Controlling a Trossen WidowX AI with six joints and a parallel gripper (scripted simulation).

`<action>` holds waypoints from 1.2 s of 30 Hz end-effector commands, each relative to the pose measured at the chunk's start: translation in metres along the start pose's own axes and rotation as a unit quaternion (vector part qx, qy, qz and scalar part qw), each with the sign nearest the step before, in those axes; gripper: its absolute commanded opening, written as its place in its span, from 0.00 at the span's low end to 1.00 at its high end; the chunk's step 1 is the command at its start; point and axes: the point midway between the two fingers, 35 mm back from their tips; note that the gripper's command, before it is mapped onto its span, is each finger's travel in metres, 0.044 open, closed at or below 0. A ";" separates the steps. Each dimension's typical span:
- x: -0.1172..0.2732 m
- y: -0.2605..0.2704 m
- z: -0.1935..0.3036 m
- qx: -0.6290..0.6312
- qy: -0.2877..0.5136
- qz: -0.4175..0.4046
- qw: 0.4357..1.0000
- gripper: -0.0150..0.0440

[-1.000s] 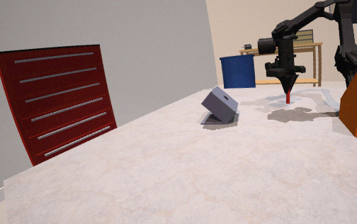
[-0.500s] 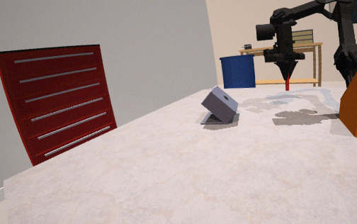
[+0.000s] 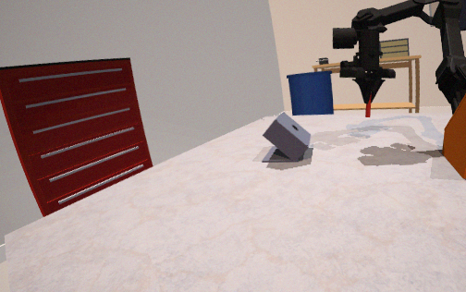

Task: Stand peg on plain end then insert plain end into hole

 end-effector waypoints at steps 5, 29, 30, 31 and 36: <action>-0.003 0.013 0.001 -0.017 -0.015 -0.020 1.000 0.25; -0.003 0.051 -0.006 -0.069 -0.064 -0.088 0.992 0.25; -0.002 0.052 -0.006 -0.072 -0.066 -0.091 0.991 0.25; -0.002 0.054 -0.006 -0.074 -0.068 -0.094 0.991 0.25; -0.001 0.061 -0.007 -0.085 -0.078 -0.108 0.987 0.25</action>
Point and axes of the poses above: the point midway between the two fingers, 35 mm back from their tips, its own x axis back along the fingers, its own y axis across the jaws, z = x × y, and after that the axes turned 2 degrees about x, right-handed
